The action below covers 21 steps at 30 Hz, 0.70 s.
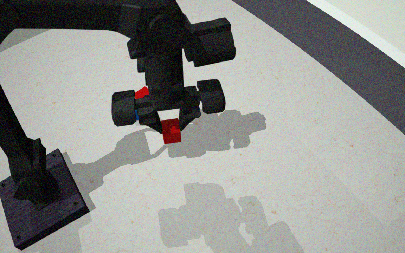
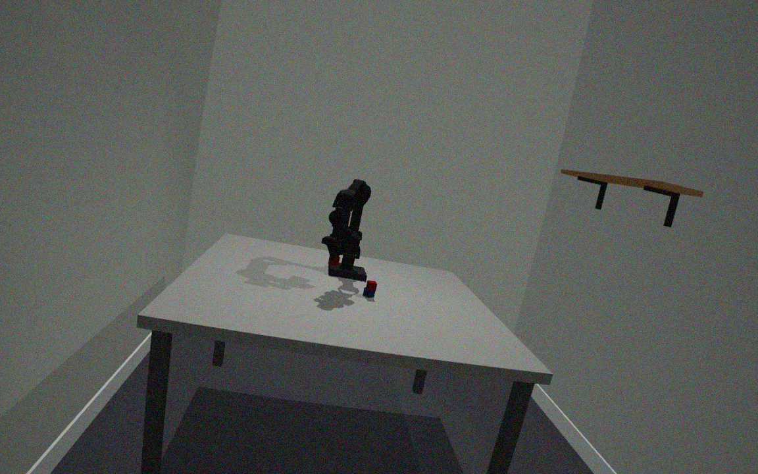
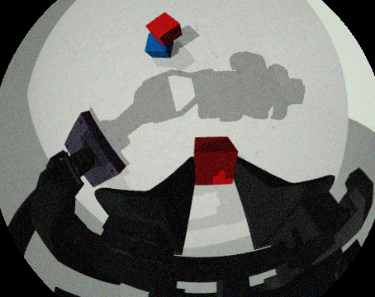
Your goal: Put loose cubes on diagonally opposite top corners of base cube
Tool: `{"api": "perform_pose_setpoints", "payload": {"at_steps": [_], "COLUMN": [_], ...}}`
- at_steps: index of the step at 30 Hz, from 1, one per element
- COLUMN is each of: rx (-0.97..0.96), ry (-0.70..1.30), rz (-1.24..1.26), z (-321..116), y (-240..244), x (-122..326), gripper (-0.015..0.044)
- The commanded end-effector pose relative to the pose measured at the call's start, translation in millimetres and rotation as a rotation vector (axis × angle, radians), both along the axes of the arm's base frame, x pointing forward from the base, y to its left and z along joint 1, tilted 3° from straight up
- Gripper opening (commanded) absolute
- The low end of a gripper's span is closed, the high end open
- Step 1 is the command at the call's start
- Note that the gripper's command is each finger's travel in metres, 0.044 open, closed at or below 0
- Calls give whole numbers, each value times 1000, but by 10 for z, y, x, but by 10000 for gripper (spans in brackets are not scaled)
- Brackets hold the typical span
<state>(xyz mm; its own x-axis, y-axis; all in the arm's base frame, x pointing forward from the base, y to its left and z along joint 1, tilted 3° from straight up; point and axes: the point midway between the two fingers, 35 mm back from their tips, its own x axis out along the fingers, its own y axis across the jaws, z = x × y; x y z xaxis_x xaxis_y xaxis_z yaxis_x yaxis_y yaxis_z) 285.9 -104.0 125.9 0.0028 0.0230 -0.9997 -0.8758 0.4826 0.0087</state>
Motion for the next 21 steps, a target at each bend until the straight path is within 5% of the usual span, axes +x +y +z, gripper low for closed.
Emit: {"api": "perform_pose_setpoints", "payload": {"at_steps": [1, 21], "rx": [-2, 3], "ry": [6, 10], "rz": [-69, -453], "z": [-16, -20], "y": [113, 757], "x": [8, 86], "gripper": [105, 105]}}
